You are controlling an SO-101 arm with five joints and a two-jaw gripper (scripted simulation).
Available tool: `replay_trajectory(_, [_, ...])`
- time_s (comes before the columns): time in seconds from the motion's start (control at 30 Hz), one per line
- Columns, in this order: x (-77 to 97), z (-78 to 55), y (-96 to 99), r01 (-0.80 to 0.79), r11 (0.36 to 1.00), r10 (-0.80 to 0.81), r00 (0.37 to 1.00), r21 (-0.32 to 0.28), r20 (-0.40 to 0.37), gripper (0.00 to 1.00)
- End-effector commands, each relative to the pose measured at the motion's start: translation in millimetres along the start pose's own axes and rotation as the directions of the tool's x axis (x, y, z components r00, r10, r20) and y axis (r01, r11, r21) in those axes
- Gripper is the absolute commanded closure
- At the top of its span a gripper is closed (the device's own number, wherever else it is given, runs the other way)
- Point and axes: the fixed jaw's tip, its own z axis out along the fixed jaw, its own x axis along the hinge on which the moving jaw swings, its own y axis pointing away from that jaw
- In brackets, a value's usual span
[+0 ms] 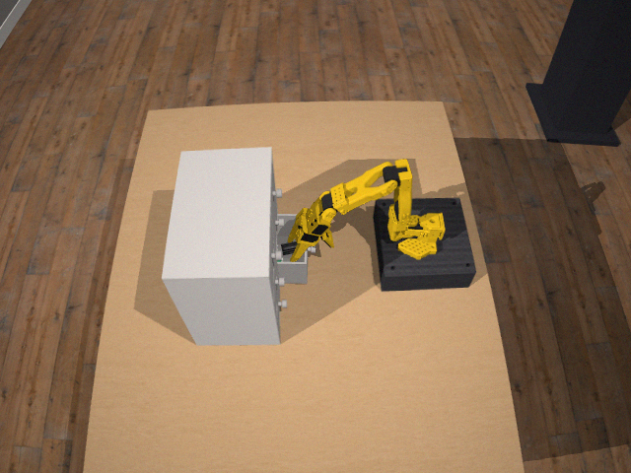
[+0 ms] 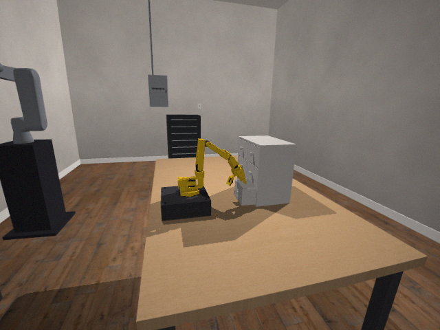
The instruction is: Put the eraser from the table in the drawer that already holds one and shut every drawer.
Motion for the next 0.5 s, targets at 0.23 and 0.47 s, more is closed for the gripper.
replay_trajectory(0.23, [4.8, -11.9, -10.5, -0.001, 1.0, 0.001, 1.0, 0.03, 0.018, 0.69])
replay_trajectory(0.47, [13.1, -27.6, -9.9, -0.02, 0.999, 0.019, 1.0, 0.029, 0.019, 0.69])
